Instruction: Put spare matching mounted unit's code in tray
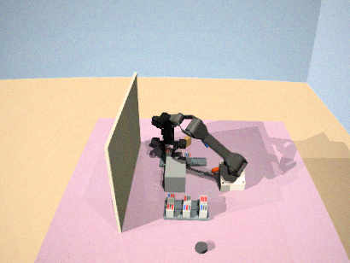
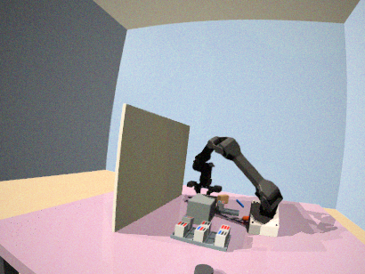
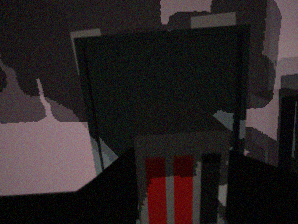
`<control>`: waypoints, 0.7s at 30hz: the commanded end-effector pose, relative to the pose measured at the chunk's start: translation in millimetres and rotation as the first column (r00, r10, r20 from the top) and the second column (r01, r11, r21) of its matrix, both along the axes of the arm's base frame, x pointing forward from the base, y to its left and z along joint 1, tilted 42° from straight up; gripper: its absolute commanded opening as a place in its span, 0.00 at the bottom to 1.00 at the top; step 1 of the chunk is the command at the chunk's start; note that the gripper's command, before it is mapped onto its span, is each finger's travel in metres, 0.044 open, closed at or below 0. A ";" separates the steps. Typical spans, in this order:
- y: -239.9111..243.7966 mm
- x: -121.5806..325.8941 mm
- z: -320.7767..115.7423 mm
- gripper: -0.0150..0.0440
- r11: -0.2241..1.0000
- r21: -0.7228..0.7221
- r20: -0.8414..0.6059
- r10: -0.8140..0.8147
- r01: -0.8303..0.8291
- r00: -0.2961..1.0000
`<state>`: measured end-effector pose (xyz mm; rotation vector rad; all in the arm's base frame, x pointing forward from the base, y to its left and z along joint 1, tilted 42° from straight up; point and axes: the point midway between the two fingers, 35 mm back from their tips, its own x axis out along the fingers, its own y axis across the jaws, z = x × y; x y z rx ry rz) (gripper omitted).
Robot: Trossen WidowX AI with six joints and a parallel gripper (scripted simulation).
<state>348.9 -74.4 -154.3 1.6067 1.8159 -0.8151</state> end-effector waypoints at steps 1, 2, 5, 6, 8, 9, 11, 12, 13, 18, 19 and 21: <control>3.9 -2.5 -2.8 0.25 1.000 0.006 -0.005 -0.004 0.004 1.000; 4.4 -2.7 -3.3 0.25 1.000 0.007 -0.005 -0.004 0.004 1.000; 6.1 -3.5 -4.8 0.25 1.000 0.007 -0.005 -0.004 0.004 1.000; 6.5 -3.8 -5.2 0.25 1.000 0.007 -0.005 -0.004 0.004 1.000; 6.9 -3.9 -5.6 0.25 1.000 0.007 -0.005 -0.004 0.004 1.000; 4.3 -2.0 -3.9 0.30 1.000 0.001 -0.001 0.000 0.000 1.000; 4.3 -2.0 -3.9 0.39 1.000 0.001 -0.001 0.000 0.000 1.000; 4.3 -2.0 -3.9 0.43 1.000 0.001 -0.001 0.000 0.000 1.000; 4.3 -2.0 -3.9 0.48 1.000 0.001 -0.001 0.000 0.000 1.000; 4.3 -2.0 -3.9 0.70 1.000 0.001 -0.001 0.000 0.000 1.000; 4.3 -2.0 -3.9 0.74 1.000 0.001 -0.001 0.000 0.000 1.000; 4.3 -2.0 -3.9 0.83 1.000 0.001 -0.001 0.000 0.000 1.000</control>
